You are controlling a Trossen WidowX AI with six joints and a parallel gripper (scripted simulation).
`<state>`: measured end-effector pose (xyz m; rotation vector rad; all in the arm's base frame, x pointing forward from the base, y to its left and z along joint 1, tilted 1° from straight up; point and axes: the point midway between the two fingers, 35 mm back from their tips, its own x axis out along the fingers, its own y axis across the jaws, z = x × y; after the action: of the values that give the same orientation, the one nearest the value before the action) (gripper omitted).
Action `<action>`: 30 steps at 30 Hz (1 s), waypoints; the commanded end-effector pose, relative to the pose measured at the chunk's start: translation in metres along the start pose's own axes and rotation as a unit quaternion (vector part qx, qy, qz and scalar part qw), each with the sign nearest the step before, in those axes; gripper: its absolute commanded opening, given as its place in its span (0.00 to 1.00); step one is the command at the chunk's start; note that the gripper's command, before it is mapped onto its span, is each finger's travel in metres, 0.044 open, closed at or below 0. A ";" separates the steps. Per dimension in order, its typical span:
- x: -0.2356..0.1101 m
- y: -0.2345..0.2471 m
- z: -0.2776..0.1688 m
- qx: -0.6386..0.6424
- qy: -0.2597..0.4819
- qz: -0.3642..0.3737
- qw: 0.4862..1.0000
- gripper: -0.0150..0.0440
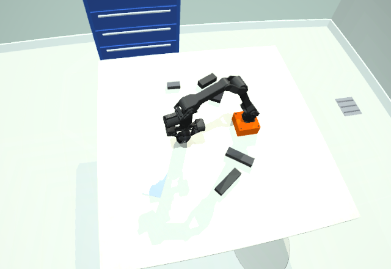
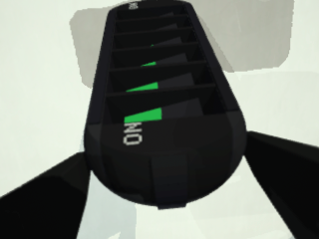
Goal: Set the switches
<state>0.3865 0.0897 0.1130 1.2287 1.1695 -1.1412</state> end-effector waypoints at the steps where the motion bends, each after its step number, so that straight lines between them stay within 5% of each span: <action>1: 0.005 0.000 -0.001 0.004 -0.001 -0.004 1.000 0.83; 30: 0.014 0.000 -0.022 0.004 0.000 -0.004 1.000 0.83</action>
<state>0.3865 0.1138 0.1040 1.2314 1.1763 -1.1346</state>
